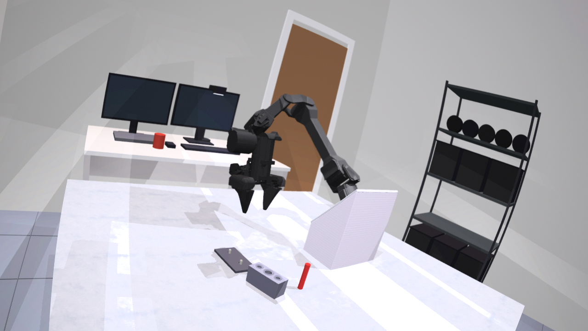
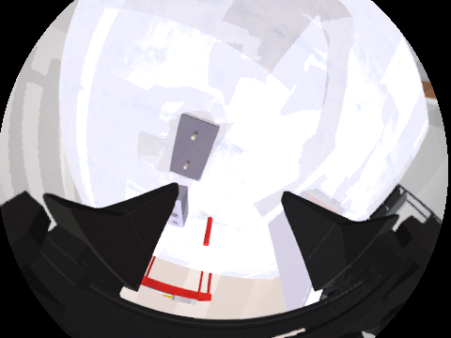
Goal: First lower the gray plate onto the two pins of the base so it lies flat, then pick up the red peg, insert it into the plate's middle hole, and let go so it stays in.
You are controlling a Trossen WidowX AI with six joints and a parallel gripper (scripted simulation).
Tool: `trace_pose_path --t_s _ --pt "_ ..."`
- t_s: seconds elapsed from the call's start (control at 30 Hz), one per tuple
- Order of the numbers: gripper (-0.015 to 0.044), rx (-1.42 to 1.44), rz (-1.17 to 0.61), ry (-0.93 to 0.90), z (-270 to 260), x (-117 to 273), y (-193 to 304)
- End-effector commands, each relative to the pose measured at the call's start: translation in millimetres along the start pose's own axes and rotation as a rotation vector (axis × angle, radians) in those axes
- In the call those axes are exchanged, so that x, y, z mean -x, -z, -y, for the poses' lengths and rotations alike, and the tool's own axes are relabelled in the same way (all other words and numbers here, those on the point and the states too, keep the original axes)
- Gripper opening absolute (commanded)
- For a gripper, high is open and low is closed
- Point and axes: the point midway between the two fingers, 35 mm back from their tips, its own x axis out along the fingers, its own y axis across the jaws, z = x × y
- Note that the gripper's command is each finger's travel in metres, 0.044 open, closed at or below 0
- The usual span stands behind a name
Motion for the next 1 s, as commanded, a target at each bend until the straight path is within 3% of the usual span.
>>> trace_pose_path --t_s 0.0,0.43,0.67,0.8,0.97 --pt "0.0440 -0.010 0.019 0.015 -33 -4 29" --pt "0.0440 -0.060 0.129 0.035 -108 -34 152" --pt "0.0440 -0.067 0.136 0.033 -110 -38 157" --pt "0.0440 -0.067 0.137 0.034 -108 -77 151" --pt "0.0440 -0.067 0.138 0.034 -108 -80 150"
